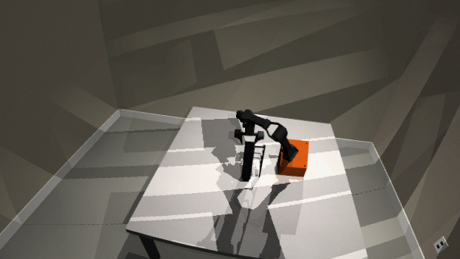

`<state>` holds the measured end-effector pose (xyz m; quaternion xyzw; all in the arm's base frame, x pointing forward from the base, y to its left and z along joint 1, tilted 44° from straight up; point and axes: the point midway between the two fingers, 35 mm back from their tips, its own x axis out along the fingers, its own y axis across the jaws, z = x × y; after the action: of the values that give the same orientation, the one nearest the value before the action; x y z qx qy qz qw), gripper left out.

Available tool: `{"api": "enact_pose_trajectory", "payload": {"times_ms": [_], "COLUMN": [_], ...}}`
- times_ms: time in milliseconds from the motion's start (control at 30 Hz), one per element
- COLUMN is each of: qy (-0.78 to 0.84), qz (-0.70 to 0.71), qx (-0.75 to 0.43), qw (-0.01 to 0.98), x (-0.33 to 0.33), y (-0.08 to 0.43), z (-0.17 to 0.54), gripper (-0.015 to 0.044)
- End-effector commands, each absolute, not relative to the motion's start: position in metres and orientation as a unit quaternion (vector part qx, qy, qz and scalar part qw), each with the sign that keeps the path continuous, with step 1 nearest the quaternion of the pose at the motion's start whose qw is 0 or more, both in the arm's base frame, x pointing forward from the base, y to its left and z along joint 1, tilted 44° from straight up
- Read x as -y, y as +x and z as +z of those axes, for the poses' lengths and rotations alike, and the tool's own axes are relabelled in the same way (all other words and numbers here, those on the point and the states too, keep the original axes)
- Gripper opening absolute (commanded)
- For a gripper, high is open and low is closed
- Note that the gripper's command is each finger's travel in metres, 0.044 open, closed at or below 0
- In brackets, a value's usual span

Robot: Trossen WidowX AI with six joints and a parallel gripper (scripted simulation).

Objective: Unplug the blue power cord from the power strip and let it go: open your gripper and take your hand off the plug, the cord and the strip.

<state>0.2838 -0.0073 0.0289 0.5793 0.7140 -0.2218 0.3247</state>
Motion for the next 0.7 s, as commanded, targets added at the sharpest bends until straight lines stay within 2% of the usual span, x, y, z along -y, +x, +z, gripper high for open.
{"api": "enact_pose_trajectory", "payload": {"times_ms": [0,133,667], "qy": [0.579,0.578,0.578], "qz": [-0.224,-0.224,-0.224], "qx": [-0.713,-0.713,-0.713], "qw": [0.326,0.326,0.326], "x": [0.027,0.053,0.053], "y": [0.29,0.295,0.295], "z": [0.017,-0.001,-0.001], "gripper": [0.044,0.044,0.044]}}
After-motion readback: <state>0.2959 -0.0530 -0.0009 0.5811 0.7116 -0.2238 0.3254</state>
